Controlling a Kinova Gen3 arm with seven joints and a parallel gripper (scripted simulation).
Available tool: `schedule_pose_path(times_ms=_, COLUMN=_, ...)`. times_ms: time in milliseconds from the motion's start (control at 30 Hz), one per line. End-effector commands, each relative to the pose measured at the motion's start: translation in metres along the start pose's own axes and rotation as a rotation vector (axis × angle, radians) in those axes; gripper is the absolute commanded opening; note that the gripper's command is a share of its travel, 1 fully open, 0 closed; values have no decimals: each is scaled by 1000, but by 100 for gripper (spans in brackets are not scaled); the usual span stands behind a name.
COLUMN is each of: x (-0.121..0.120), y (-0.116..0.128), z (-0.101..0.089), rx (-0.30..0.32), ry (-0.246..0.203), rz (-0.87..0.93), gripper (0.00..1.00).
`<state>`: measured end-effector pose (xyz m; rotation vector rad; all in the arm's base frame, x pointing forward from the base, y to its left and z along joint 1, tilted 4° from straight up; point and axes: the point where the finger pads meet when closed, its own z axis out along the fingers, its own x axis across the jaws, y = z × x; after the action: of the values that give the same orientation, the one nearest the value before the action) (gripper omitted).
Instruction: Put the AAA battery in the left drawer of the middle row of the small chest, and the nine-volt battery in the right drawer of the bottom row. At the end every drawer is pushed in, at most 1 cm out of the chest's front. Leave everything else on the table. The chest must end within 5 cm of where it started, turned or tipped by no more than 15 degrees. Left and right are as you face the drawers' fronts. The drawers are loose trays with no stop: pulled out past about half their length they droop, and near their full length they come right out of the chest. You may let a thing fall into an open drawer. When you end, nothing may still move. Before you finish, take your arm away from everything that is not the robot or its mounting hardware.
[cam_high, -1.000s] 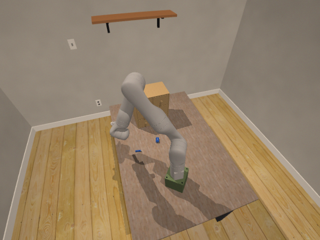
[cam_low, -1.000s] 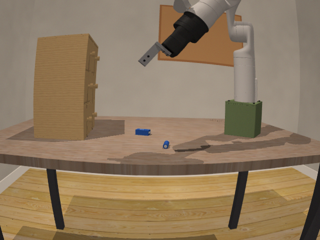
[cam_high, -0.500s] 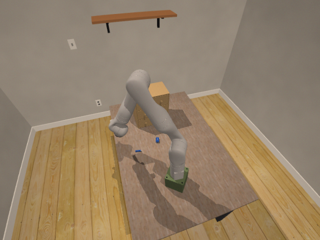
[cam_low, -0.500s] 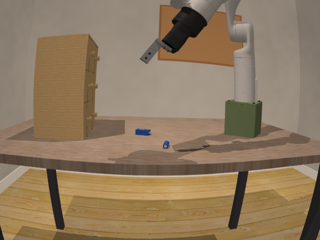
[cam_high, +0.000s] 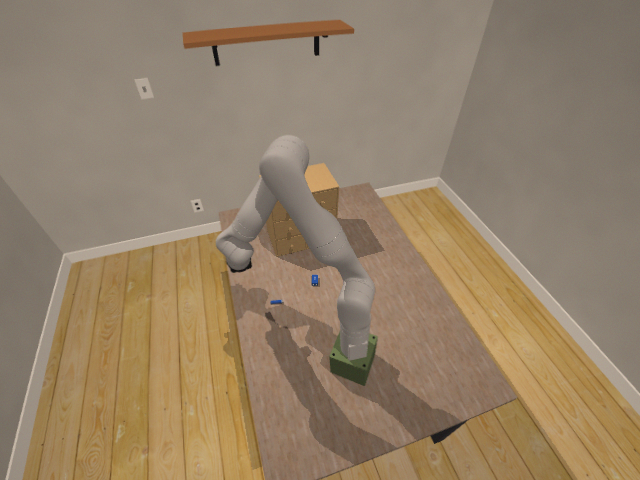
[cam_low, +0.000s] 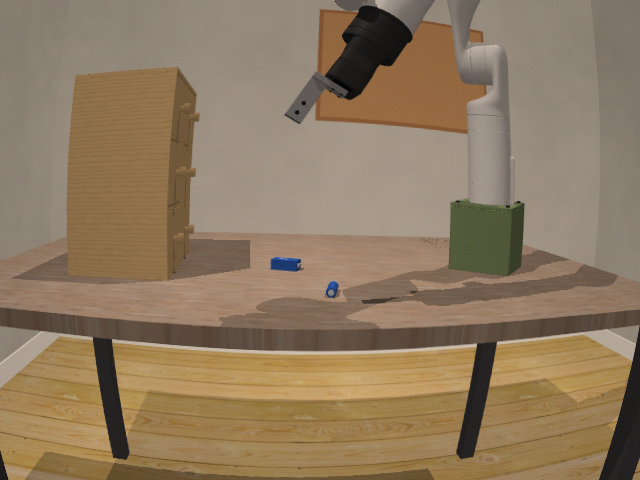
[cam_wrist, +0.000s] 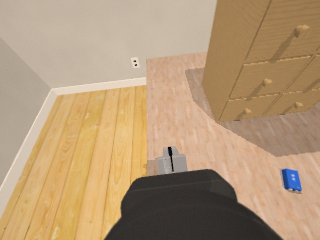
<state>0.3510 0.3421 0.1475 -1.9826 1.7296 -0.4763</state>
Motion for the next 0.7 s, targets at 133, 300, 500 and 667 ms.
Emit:
schedule_pose_path(times_ms=133, x=1, y=-5, z=-3, rx=-17, ry=-1, rz=11, gripper=0)
schedule_pose_path(times_ms=300, x=1, y=-5, z=-6, rx=-42, ry=-3, rz=11, gripper=0)
schedule_pose_path(times_ms=500, x=1, y=-5, z=-8, rx=-73, ry=-1, rz=11, gripper=0)
schedule_pose_path(times_ms=667, x=1, y=-5, z=-10, rx=-89, ry=-2, rz=11, gripper=0)
